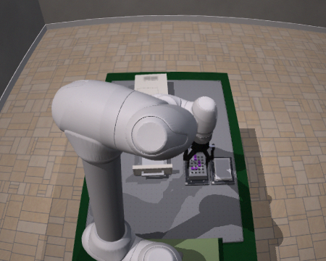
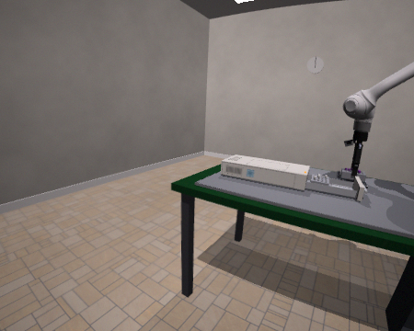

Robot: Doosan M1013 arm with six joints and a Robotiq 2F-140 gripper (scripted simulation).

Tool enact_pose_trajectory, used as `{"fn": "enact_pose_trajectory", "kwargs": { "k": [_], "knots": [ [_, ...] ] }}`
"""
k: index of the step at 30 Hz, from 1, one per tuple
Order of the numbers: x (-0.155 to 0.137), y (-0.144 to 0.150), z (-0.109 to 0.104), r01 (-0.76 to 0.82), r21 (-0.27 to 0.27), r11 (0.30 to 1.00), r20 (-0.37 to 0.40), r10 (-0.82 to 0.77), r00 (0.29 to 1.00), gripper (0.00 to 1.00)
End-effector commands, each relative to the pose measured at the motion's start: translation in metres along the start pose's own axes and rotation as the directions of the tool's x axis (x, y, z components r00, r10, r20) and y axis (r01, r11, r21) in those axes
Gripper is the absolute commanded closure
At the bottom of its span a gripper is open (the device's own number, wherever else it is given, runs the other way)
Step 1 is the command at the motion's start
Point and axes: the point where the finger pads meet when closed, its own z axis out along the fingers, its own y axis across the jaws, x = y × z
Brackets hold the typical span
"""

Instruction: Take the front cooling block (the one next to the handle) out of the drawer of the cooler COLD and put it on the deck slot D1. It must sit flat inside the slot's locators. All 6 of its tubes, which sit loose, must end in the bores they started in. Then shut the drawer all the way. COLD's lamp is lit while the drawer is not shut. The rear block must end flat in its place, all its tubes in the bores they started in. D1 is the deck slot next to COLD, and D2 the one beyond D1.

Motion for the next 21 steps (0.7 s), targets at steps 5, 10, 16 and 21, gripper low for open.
{"fn": "enact_pose_trajectory", "kwargs": {
  "k": [5, 10, 16, 21],
  "knots": [
    [0.0006, 0.0001, 0.0006, 0.000, 0.000, 1.000, -0.001, 0.000, 1.000, 0.90],
    [0.0006, 0.0001, 0.0012, 0.000, 0.000, 1.000, -0.001, 0.000, 1.000, 0.90],
    [0.0006, 0.0002, 0.0020, 0.000, 0.000, 1.000, -0.001, 0.000, 1.000, 0.90],
    [0.0006, 0.0002, 0.0029, 0.000, 0.000, 1.000, -0.001, 0.000, 1.000, 0.90]
  ]
}}
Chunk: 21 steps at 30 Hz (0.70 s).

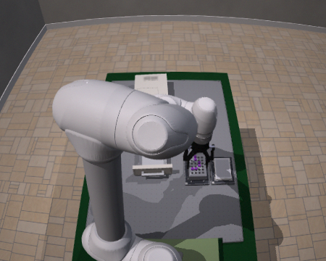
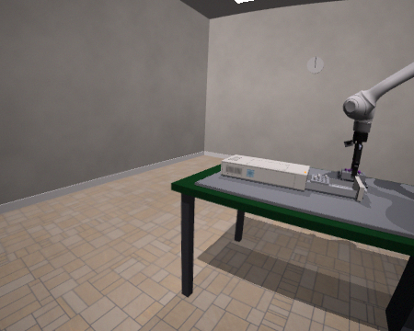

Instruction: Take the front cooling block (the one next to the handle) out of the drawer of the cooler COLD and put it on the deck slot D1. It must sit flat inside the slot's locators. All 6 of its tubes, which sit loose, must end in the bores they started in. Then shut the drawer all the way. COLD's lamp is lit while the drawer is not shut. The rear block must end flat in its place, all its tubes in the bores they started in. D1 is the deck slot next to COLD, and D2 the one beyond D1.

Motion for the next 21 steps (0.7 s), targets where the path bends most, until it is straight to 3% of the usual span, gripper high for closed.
{"fn": "enact_pose_trajectory", "kwargs": {
  "k": [1, 21],
  "knots": [
    [0.0006, 0.0002, -0.0001, 0.000, 0.000, 1.000, -0.001, 0.000, 1.000, 0.90],
    [0.0006, 0.0001, 0.0029, 0.000, 0.000, 1.000, -0.001, 0.000, 1.000, 0.90]
  ]
}}
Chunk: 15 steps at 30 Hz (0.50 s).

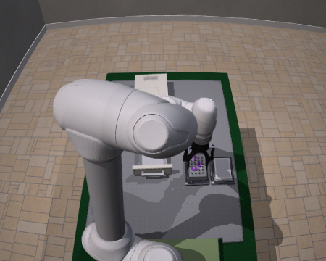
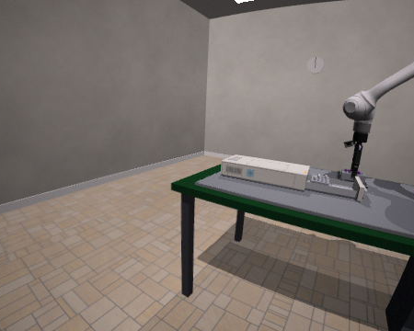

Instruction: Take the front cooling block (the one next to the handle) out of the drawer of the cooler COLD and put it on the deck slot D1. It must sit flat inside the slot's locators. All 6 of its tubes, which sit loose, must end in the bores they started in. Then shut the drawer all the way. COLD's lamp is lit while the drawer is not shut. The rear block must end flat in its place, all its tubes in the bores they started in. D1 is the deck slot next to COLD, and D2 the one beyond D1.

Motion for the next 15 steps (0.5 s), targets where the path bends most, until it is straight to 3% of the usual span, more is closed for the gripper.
{"fn": "enact_pose_trajectory", "kwargs": {
  "k": [1, 15],
  "knots": [
    [0.0006, 0.0001, -0.0001, 0.000, 0.000, 1.000, -0.001, 0.000, 1.000, 0.90],
    [0.0006, 0.0001, 0.0019, 0.000, 0.000, 1.000, -0.001, 0.000, 1.000, 0.90]
  ]
}}
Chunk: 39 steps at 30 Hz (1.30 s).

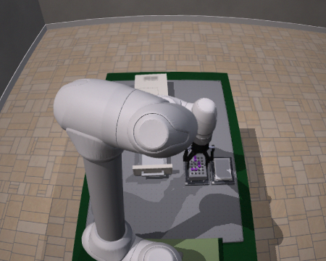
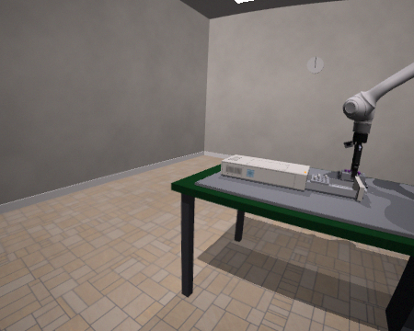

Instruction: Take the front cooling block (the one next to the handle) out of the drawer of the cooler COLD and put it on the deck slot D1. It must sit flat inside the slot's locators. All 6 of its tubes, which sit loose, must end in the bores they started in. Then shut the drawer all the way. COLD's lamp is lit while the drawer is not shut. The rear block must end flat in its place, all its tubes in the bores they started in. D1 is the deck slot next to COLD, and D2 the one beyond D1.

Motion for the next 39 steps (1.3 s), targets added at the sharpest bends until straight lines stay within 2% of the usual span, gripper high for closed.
{"fn": "enact_pose_trajectory", "kwargs": {
  "k": [1, 39],
  "knots": [
    [0.0006, 0.0001, -0.0001, 0.000, 0.000, 1.000, -0.001, 0.000, 1.000, 0.90],
    [0.0006, 0.0001, 0.0051, 0.000, 0.000, 1.000, -0.001, 0.000, 1.000, 0.90]
  ]
}}
